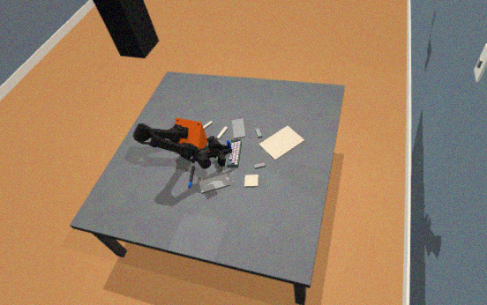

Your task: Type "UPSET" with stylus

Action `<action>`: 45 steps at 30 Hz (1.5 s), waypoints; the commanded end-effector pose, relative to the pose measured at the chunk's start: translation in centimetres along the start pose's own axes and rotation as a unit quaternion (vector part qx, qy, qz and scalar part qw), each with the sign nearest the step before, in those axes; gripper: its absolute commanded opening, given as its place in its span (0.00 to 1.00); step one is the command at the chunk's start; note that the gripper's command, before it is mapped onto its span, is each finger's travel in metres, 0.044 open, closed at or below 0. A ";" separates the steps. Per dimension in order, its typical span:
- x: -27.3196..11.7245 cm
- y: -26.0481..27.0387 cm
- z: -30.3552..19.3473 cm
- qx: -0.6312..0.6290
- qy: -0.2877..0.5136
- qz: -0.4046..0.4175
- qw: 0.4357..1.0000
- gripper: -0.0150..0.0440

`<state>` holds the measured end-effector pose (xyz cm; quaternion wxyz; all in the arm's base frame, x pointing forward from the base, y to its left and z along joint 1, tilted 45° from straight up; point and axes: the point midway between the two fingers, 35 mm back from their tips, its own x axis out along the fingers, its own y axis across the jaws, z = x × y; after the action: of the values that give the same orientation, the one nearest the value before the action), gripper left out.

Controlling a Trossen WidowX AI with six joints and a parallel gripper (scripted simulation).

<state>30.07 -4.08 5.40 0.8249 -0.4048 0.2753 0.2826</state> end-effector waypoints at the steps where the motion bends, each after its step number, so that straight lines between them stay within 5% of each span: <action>1: 0.2 -0.2 -0.3 -0.004 -0.003 -0.002 1.000 0.25; 23: 0.7 -0.1 -1.6 -0.004 -0.003 -0.002 1.000 0.25; 26: 0.8 -0.3 -1.5 -0.004 -0.003 -0.001 1.000 0.39; 45: 0.8 -0.5 -1.5 -0.004 -0.003 -0.001 1.000 0.39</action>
<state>30.45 -5.39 4.19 0.8244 -0.4062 0.2744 0.2829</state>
